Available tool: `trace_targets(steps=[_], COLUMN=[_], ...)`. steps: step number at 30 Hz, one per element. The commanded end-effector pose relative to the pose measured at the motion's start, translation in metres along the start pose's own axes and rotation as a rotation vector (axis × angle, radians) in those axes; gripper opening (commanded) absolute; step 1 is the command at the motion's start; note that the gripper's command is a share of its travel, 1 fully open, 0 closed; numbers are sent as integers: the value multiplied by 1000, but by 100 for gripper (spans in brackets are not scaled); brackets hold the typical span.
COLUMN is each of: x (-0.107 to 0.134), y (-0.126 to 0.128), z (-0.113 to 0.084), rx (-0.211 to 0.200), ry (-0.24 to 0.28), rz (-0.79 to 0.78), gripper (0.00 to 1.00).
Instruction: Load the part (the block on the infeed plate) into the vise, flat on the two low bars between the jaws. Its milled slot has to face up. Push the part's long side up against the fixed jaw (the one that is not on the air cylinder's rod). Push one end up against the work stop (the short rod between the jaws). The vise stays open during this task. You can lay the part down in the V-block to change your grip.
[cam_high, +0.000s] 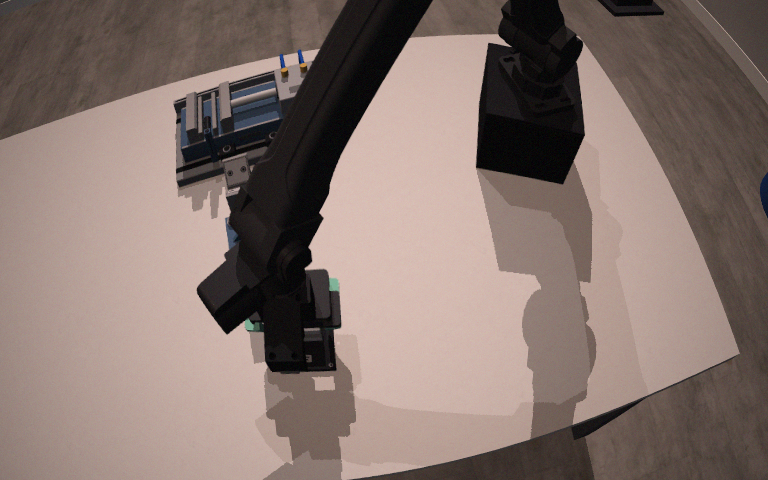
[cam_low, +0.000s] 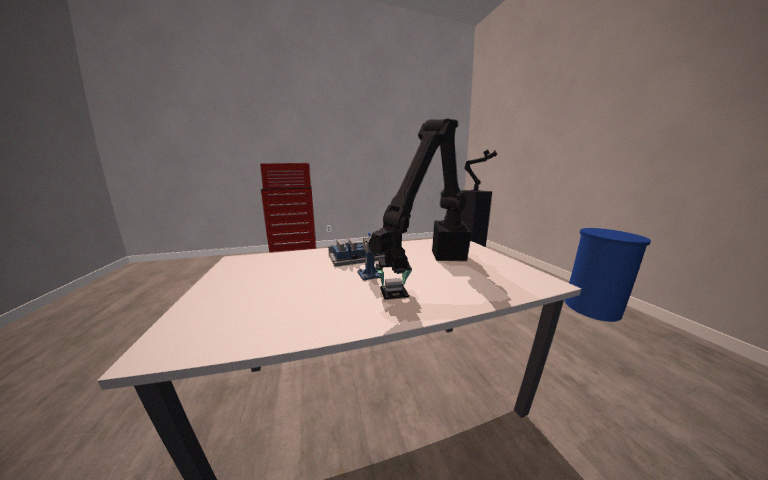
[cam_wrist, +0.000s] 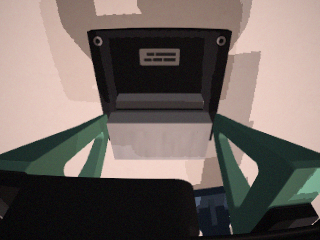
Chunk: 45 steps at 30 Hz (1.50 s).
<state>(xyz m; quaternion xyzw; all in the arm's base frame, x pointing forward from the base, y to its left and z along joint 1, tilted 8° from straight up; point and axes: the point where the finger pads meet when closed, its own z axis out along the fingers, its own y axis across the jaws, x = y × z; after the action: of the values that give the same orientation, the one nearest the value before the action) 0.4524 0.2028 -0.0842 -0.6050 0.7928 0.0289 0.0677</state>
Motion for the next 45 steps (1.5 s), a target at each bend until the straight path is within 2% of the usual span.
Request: trace_targets(steps=[1, 6, 45], x=[-10, -13, -13], y=[-3, -5, -5], z=[0, -2, -1], rx=[11, 22, 20], ry=[-8, -16, -14], rz=[-6, -7, -7], gripper=[81, 81, 81])
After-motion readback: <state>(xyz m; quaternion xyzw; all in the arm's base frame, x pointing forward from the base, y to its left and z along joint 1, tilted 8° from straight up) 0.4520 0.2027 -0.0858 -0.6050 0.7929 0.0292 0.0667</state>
